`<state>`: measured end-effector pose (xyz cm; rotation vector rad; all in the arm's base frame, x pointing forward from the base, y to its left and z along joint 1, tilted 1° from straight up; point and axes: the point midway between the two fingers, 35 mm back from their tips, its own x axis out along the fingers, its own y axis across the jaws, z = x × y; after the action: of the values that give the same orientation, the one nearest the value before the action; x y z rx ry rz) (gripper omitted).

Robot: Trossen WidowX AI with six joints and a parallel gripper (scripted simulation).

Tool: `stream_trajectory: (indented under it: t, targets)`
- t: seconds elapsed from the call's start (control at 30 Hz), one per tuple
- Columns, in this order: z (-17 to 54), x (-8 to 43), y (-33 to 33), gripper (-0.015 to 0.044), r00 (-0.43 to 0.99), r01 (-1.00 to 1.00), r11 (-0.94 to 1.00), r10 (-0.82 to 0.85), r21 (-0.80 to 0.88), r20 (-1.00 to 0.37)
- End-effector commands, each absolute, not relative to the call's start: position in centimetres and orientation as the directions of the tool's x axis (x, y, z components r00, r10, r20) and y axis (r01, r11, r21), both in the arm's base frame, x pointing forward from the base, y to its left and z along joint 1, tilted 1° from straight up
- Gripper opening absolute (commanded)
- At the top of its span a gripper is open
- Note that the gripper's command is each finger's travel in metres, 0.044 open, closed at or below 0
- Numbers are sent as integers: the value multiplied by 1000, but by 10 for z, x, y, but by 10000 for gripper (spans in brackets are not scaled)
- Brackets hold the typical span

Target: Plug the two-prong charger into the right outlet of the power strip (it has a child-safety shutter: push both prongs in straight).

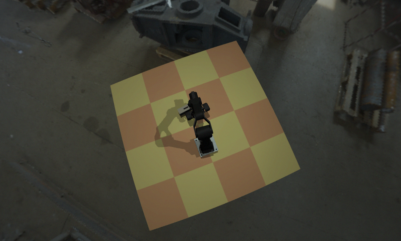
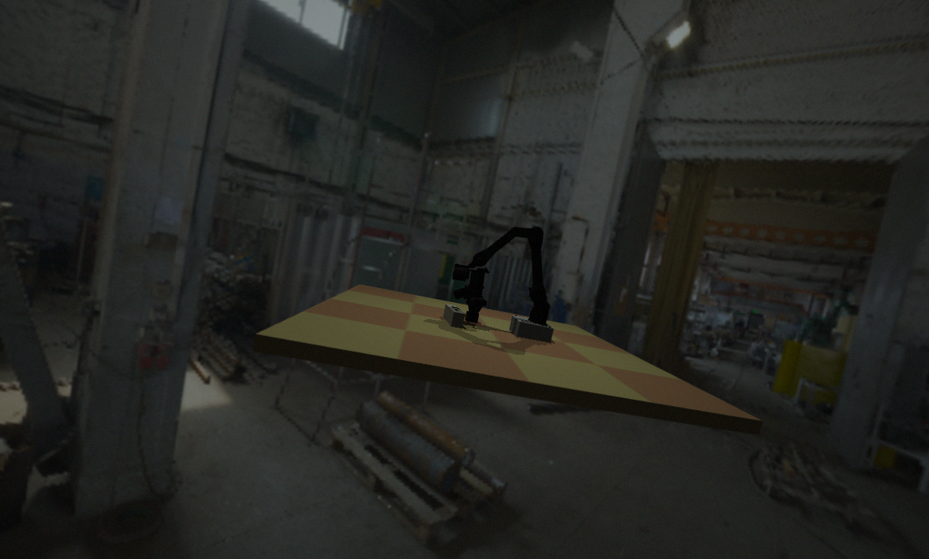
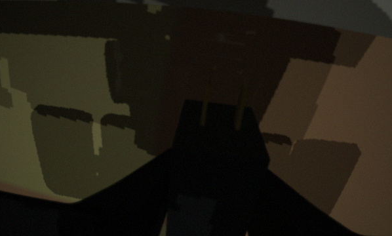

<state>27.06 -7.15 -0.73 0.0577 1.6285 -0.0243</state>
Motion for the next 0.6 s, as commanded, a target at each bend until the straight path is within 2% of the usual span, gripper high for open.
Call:
stream_trajectory:
  t: [0.0,0.57]
  targets:
    - [-7,278,-72,0,-57,45,999,19,17,-998]
    - [-7,284,-73,0,-57,38,999,19,17,-998]
